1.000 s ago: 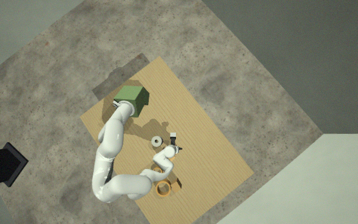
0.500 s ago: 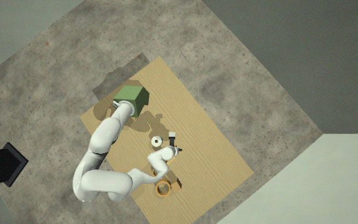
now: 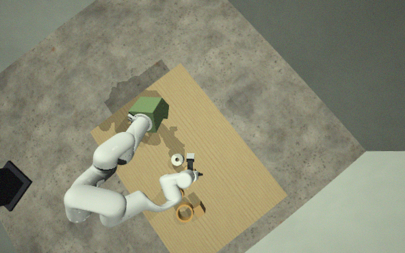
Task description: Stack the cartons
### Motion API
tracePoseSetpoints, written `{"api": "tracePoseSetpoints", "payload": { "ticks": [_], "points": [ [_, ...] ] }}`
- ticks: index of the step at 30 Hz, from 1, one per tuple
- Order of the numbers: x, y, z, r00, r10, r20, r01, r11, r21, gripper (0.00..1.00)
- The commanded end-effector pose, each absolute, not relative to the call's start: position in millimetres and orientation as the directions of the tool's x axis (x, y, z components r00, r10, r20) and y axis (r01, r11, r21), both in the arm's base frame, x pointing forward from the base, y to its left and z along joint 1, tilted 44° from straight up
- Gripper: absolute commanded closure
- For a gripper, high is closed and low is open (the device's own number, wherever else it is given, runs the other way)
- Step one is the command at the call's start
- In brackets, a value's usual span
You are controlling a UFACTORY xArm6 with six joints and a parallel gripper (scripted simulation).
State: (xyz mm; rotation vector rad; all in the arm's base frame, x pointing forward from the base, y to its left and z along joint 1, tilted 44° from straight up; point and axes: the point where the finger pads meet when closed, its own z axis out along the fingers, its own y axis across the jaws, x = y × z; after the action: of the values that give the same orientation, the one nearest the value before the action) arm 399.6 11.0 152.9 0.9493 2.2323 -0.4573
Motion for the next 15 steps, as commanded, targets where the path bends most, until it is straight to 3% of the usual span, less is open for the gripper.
{"api": "tracePoseSetpoints", "payload": {
  "ticks": [1, 15],
  "points": [
    [380, -28, 208, -0.522, 0.505, -0.687, 0.733, 0.678, -0.059, 1.00],
    [395, -66, 189, -0.522, 0.505, -0.687, 0.733, 0.678, -0.059, 1.00]
  ]
}}
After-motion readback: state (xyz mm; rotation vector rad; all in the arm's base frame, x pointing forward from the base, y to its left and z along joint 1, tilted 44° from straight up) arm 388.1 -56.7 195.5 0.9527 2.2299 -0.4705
